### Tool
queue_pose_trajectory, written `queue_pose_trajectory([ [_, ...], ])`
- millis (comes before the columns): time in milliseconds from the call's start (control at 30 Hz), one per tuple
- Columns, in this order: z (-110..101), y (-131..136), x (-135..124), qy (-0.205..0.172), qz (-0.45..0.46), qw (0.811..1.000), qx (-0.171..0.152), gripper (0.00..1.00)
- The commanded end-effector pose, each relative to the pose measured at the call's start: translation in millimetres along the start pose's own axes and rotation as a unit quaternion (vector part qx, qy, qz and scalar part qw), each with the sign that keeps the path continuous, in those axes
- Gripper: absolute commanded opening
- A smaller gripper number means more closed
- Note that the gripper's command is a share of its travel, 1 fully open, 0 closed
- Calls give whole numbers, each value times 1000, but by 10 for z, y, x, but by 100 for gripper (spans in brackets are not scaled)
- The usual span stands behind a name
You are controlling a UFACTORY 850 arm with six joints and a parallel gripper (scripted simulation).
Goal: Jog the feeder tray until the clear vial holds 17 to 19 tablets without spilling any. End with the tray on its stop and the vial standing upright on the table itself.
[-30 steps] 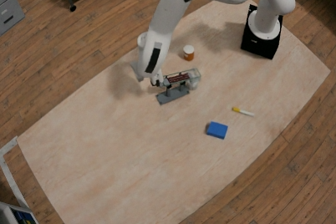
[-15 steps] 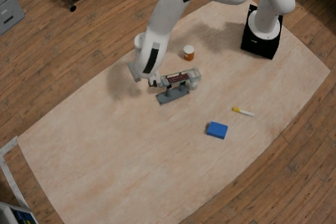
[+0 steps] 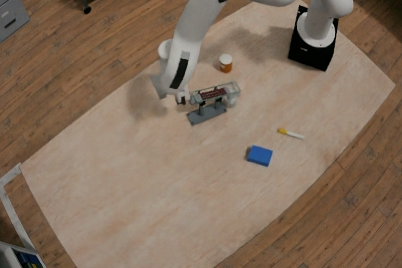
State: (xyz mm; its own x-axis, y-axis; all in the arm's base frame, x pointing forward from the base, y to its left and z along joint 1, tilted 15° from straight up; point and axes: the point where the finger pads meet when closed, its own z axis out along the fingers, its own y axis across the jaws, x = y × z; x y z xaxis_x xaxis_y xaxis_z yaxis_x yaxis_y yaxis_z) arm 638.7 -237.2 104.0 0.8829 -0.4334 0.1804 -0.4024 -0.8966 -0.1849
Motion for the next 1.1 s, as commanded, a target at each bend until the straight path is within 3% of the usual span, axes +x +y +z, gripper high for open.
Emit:
queue_pose_trajectory([
  [0, -8, -1, 3, 1, 0, 1000, 0, 0],
  [300, 66, -1, -262, 1, 0, 1000, 0, 0],
  [600, 75, -1, -291, 1, 0, 1000, 0, 0],
  [767, -8, -1, 4, 1, 0, 1000, 0, 0],
  [1067, -11, -1, 15, 1, 0, 1000, 0, 0],
])
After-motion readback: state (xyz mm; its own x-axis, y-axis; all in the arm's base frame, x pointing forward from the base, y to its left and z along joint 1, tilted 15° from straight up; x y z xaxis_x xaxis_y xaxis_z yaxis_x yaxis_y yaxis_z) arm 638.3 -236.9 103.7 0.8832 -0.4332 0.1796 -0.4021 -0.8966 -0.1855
